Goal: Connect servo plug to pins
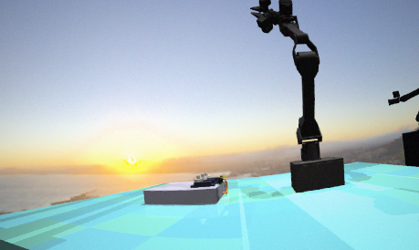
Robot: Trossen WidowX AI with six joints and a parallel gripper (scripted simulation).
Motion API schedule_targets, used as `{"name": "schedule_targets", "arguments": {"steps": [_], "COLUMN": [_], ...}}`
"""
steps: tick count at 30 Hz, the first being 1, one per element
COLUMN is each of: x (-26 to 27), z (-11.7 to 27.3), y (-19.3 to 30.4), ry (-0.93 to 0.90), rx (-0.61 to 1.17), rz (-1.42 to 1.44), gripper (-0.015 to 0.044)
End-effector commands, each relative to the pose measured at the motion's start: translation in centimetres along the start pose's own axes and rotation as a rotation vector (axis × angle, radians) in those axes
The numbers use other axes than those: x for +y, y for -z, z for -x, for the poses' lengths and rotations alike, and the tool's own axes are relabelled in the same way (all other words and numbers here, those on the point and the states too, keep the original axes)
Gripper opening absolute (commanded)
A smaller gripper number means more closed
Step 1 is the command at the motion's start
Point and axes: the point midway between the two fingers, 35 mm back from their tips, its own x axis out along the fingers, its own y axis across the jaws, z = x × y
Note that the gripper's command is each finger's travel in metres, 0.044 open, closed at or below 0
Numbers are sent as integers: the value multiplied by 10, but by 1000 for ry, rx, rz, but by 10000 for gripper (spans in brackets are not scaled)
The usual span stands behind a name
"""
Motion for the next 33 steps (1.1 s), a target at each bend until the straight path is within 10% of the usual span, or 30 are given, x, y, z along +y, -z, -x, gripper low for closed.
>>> {"name": "schedule_targets", "arguments": {"steps": [1,33], "x": [8,61], "z": [-1,-14], "y": [-3,-66], "ry": [12,30], "rx": [9,-27], "rz": [-117,-982], "gripper": [115,115]}}
